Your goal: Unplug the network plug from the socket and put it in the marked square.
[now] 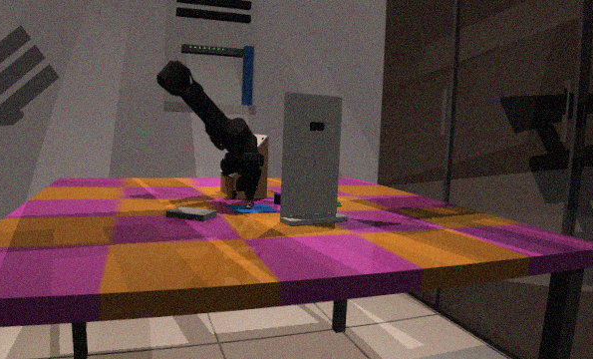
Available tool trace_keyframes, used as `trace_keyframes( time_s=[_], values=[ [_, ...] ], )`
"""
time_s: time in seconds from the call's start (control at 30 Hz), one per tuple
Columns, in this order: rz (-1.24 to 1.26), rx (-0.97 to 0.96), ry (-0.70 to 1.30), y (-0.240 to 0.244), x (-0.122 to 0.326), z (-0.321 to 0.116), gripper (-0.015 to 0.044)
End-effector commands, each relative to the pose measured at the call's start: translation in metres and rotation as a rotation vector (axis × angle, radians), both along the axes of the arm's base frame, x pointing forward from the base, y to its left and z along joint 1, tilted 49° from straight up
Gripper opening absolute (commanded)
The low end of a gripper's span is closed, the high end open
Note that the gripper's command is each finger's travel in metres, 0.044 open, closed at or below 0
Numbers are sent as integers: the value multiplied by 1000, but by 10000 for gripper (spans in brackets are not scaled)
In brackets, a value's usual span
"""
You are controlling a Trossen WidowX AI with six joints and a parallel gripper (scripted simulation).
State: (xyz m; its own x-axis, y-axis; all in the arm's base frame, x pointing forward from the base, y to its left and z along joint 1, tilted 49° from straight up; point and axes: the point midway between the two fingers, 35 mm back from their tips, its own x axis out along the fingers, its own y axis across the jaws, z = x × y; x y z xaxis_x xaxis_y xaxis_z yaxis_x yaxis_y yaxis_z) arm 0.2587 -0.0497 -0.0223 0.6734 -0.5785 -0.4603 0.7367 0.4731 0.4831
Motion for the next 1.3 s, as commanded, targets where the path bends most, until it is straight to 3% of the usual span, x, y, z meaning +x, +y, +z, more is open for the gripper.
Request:
trace_keyframes(
  time_s=[0.0,1.27],
  values=[
    [-2,2,-5,2,-2,2,156],
    [-4,13,6,21,-11,9,156]
  ],
)
